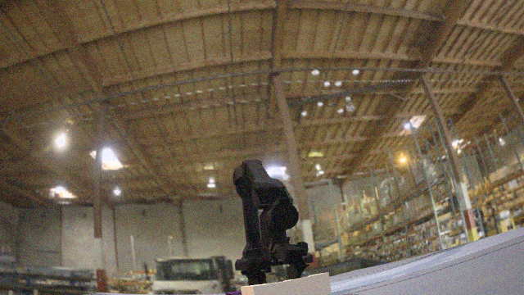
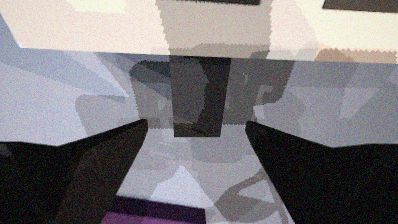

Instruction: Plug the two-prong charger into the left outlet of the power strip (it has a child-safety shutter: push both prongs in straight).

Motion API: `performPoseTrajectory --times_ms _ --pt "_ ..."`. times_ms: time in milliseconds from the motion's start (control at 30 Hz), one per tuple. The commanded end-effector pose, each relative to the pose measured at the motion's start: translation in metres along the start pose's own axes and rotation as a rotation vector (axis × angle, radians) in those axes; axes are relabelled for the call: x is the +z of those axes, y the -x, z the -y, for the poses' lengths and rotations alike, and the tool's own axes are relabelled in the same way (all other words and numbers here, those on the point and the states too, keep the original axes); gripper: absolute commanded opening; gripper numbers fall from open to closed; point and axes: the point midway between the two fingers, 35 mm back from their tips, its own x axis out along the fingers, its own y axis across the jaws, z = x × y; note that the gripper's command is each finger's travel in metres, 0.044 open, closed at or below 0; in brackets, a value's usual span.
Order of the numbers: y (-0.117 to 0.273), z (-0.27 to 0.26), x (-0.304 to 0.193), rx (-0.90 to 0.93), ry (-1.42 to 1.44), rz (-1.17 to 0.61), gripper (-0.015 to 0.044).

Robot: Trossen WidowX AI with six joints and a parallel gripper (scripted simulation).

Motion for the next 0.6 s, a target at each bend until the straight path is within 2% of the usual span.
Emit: performPoseTrajectory --times_ms 0,567 --pt "0.0 0.0 -0.005 0.002 0.006 0.004 0.044" --pt "-0.003 0.0 -0.027 0.002 0.006 0.003 0.044"
